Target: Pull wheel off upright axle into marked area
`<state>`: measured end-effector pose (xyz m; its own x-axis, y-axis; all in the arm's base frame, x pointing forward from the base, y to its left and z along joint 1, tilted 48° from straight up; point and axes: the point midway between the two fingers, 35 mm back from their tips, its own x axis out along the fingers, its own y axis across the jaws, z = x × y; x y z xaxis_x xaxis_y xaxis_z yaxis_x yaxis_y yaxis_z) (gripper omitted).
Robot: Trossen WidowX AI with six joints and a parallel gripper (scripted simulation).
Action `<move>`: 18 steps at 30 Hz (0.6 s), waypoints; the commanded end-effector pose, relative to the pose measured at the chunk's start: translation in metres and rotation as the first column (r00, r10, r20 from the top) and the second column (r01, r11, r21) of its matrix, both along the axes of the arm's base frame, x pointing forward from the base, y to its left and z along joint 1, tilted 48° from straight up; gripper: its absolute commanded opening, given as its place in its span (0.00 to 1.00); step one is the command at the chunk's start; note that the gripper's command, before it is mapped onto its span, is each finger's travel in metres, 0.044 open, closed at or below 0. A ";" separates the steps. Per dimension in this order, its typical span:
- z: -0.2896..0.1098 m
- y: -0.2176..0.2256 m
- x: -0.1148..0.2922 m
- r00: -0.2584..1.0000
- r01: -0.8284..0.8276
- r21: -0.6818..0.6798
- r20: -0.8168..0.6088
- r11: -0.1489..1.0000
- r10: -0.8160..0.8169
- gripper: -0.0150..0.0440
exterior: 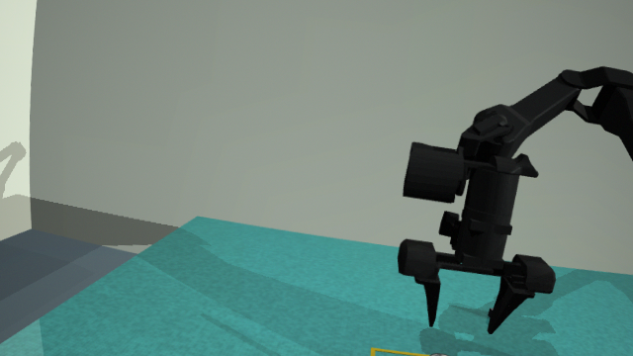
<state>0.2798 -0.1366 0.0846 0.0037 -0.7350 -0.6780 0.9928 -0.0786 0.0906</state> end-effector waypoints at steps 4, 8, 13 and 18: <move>0.000 0.055 -0.065 1.000 -0.003 -0.003 -0.021 1.000 0.002 1.00; 0.000 0.056 -0.067 1.000 -0.002 -0.004 -0.021 1.000 0.002 1.00; 0.000 0.056 -0.067 1.000 -0.002 -0.004 -0.021 1.000 0.002 1.00; 0.000 0.056 -0.067 1.000 -0.002 -0.004 -0.021 1.000 0.002 1.00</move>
<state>0.2145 -0.0811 0.0849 -0.0048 -0.7384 -0.6743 0.9947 -0.0730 0.0729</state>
